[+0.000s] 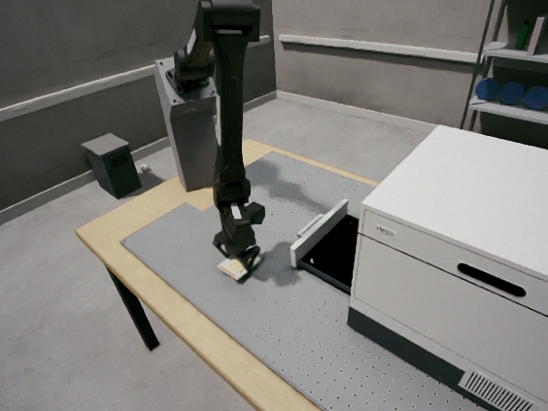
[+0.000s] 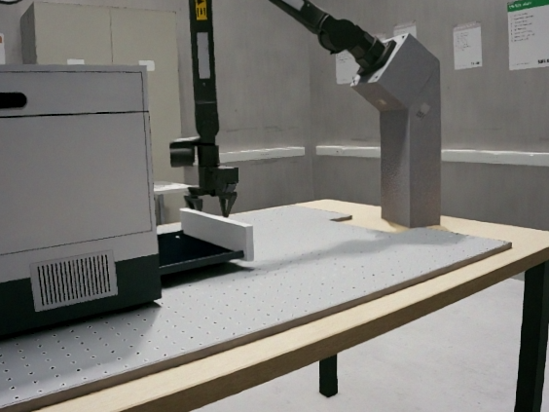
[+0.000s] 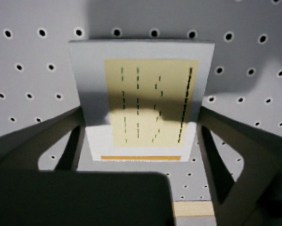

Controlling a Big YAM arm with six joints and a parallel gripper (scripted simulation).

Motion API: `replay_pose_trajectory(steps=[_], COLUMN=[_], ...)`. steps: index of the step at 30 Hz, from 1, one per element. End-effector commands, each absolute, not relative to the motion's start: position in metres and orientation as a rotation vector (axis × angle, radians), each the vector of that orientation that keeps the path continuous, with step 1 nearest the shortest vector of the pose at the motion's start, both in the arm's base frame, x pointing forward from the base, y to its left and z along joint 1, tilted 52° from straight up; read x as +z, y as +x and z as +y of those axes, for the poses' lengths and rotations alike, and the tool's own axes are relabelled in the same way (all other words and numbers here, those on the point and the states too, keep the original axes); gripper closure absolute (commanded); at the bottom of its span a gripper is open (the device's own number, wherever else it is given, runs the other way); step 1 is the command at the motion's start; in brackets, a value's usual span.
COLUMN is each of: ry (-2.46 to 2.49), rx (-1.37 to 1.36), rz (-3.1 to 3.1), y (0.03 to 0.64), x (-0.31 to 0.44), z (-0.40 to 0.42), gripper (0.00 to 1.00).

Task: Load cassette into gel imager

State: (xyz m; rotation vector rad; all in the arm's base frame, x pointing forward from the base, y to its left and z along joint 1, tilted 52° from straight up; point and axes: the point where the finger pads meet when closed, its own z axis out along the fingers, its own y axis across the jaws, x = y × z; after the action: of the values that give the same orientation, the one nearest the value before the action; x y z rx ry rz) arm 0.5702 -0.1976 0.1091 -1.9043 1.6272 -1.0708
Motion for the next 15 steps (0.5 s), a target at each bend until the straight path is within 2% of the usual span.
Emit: replay_pose_trajectory(steps=[1, 15], ry=[-1.899, -1.899], rx=[-1.088, -1.089], rz=[1.624, 1.626], y=[0.561, 0.548], x=[0.122, 0.132], z=[-0.202, -0.2], gripper=[0.22, 0.22])
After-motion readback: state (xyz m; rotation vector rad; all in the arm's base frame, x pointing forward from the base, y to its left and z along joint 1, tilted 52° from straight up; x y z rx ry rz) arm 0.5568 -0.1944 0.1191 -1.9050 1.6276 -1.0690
